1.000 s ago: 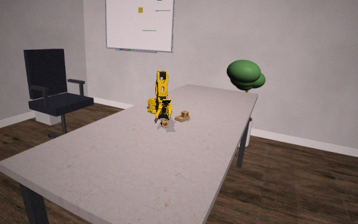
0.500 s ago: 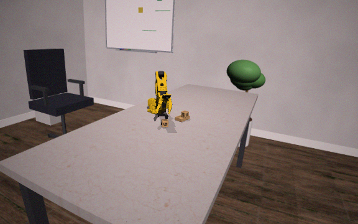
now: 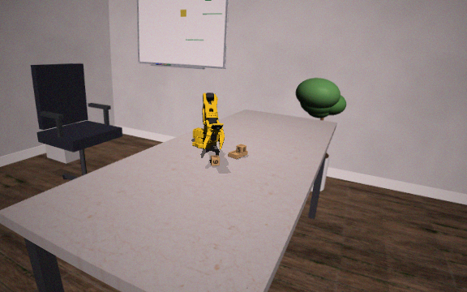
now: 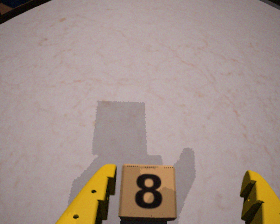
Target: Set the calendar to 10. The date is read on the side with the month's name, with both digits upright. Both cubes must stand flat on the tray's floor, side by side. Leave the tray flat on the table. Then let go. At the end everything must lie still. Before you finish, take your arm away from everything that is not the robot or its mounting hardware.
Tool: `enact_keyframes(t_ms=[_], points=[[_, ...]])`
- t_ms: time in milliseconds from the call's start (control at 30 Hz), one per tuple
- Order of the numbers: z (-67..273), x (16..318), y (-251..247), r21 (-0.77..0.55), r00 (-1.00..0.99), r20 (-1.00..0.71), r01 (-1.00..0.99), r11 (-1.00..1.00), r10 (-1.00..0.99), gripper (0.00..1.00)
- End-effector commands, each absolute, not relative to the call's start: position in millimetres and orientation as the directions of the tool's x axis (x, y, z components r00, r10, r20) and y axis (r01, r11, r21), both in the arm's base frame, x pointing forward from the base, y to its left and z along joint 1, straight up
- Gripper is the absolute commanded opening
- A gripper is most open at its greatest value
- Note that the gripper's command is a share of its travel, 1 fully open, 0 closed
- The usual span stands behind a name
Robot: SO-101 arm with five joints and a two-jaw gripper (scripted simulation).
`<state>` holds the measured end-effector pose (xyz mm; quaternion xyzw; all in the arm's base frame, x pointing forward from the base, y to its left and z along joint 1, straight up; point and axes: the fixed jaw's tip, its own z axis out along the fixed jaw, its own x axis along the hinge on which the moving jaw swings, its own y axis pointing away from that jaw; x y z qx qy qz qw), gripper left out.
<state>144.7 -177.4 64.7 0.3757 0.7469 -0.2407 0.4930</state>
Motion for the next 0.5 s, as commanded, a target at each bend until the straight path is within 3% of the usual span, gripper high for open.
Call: enact_keyframes(t_ms=[0,233,467], points=[[75,146,-182,0.001,-0.213,-0.934,0.800,0.600,0.286,0.36],[84,147,-183,0.001,-0.188,-0.949,0.800,0.600,0.253,0.36],[120,149,-186,0.001,-0.086,-0.989,0.800,0.600,0.117,0.35]])
